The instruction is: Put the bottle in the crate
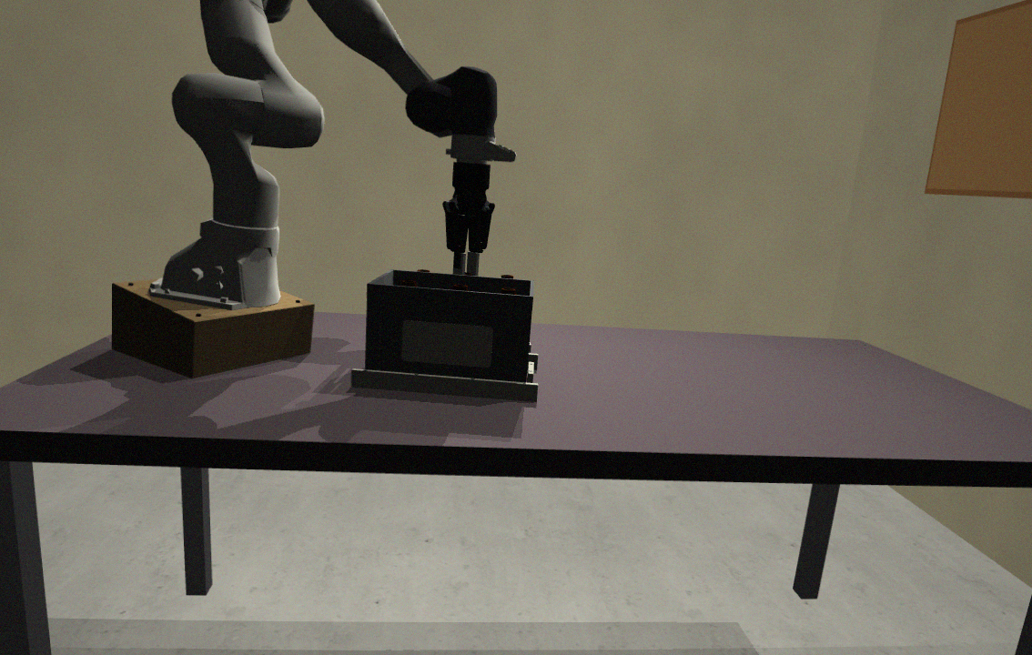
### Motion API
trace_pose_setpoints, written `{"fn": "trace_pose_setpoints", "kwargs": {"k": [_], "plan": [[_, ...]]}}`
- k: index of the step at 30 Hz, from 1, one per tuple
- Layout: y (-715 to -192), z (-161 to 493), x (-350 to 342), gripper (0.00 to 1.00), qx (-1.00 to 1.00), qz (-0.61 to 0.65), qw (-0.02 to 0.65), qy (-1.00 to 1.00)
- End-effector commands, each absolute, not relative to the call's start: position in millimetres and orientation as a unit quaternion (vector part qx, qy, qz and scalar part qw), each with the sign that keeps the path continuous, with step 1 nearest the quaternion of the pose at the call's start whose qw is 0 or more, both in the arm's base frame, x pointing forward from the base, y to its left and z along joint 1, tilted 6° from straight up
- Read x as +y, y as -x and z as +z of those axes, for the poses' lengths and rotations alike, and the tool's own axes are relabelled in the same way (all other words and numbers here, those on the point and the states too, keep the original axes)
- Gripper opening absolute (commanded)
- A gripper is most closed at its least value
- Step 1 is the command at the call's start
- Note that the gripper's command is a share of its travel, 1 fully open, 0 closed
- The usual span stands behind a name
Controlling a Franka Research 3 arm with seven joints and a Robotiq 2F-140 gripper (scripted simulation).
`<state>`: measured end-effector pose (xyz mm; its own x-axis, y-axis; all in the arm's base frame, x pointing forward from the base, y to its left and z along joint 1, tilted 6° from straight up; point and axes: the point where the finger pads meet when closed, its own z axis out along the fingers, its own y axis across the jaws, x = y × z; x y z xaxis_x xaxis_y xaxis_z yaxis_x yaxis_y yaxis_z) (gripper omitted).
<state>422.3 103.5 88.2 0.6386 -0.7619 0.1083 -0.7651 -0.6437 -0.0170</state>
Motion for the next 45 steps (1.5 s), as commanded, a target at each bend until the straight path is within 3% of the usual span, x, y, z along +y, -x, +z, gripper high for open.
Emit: {"fn": "trace_pose_setpoints", "kwargs": {"k": [1, 45], "plan": [[-421.6, 87.2, 102.9, 0.00, -0.420, 0.052, 0.016, -0.906], [-421.6, 103.6, 105.4, 0.00, -0.420, 0.052, 0.016, -0.906]]}}
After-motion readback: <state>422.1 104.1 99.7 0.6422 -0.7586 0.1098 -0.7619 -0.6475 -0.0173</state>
